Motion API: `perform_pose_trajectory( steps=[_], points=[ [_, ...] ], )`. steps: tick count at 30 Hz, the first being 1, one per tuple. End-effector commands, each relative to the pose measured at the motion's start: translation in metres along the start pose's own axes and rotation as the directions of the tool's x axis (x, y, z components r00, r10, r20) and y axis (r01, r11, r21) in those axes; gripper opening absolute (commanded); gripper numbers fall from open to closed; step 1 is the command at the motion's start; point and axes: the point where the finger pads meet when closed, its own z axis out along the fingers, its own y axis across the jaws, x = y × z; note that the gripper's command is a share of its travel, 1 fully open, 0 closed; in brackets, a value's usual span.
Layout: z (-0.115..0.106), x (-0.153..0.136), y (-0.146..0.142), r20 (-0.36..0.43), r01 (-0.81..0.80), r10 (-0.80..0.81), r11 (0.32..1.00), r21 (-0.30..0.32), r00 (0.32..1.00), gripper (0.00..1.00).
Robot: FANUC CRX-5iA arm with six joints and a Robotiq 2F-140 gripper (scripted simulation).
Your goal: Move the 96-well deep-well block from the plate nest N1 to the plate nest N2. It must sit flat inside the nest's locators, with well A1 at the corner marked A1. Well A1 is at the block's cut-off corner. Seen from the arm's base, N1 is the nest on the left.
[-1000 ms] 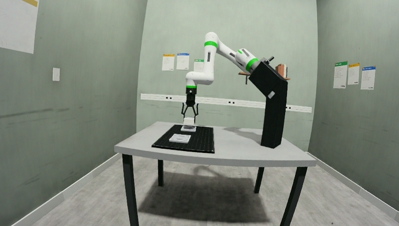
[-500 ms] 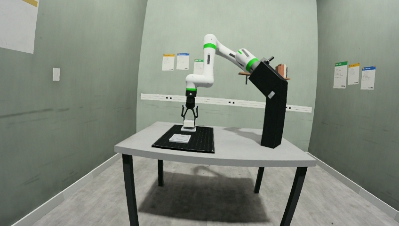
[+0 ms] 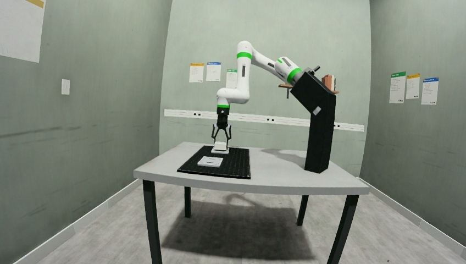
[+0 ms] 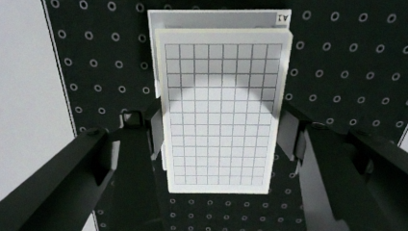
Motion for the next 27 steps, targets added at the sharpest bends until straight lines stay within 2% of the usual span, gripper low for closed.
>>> perform_pose_trajectory(
  steps=[1,27],
  points=[
    [-0.0004,0.0002,-0.0005,0.000,0.000,0.000,1.000,0.001,1.000,0.10],
    [0.0021,0.0002,-0.0005,0.000,0.000,0.000,1.000,0.001,1.000,0.10]
  ],
)
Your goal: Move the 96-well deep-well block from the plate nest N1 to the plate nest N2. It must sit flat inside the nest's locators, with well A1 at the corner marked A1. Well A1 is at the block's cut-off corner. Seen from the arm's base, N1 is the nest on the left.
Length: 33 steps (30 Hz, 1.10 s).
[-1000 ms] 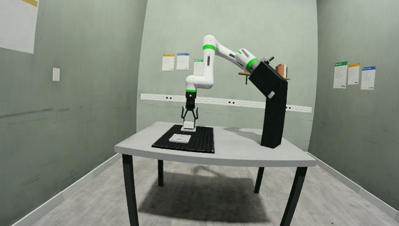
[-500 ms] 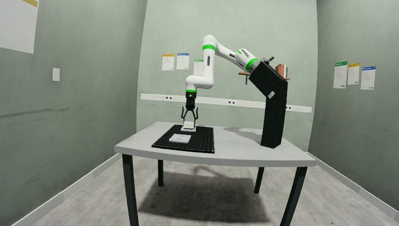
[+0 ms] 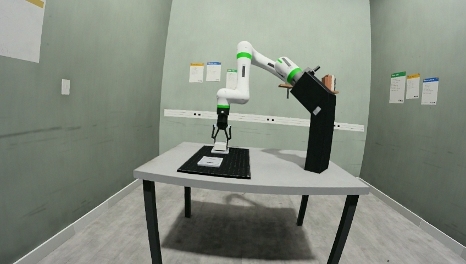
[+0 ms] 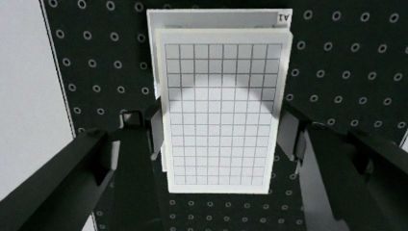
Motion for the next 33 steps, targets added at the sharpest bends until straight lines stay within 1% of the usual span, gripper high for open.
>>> perform_pose_trajectory(
  steps=[1,33],
  points=[
    [0.0001,0.0002,-0.0006,0.000,0.000,0.000,1.000,0.001,1.000,0.10],
    [0.0047,0.0002,-0.0006,0.000,0.000,0.000,1.000,0.001,1.000,0.10]
  ],
)
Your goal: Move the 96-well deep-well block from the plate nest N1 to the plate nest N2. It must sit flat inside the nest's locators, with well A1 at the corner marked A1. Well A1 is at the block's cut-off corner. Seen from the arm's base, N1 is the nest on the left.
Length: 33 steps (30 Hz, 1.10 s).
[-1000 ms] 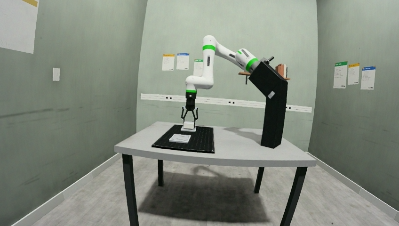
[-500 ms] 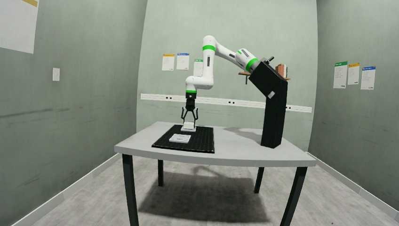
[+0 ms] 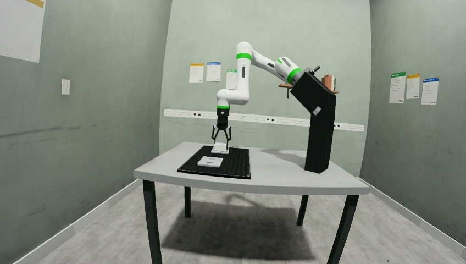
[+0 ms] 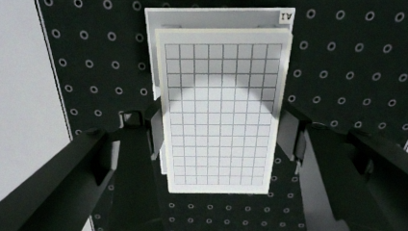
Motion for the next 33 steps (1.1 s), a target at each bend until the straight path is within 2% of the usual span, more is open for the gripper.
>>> perform_pose_trajectory(
  steps=[1,23,24,33],
  points=[
    [0.0000,0.0002,-0.0006,0.000,0.000,0.000,1.000,0.001,1.000,0.10],
    [0.0034,0.0002,-0.0006,0.000,0.000,0.000,1.000,0.001,1.000,0.10],
    [0.0035,0.0002,-0.0006,0.000,0.000,0.000,1.000,0.001,1.000,1.00],
    [0.0036,0.0002,-0.0006,0.000,0.000,0.000,1.000,0.001,1.000,1.00]
  ],
)
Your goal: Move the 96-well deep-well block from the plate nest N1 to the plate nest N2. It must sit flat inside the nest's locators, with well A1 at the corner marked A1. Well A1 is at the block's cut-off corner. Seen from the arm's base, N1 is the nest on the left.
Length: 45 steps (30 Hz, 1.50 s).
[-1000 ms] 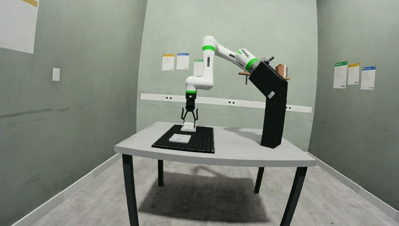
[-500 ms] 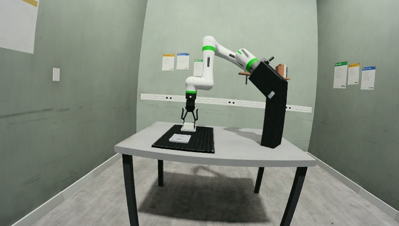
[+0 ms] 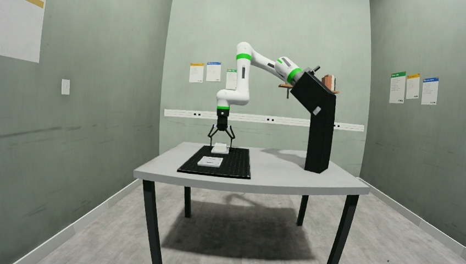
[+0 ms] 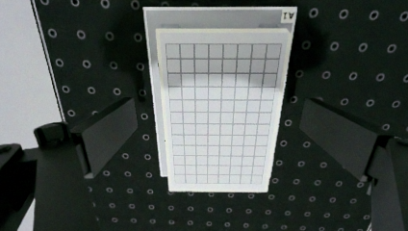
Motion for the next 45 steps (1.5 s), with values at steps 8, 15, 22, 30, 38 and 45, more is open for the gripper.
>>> perform_pose_trajectory(
  steps=[8,15,22,30,38,45],
  points=[
    [0.000,0.000,-0.001,0.000,0.000,0.000,1.000,0.001,1.000,1.00],
    [-0.006,0.000,0.000,0.000,0.000,0.000,1.000,0.001,1.000,1.00],
    [-0.024,0.000,0.000,0.000,0.000,0.000,1.000,0.001,1.000,1.00],
    [-0.046,0.000,0.000,0.000,0.000,0.000,1.000,0.001,1.000,1.00],
    [-0.062,0.000,0.000,0.000,0.000,0.000,1.000,0.001,1.000,1.00],
    [-0.079,0.000,0.000,0.000,0.000,0.000,1.000,0.001,1.000,1.00]
  ],
)
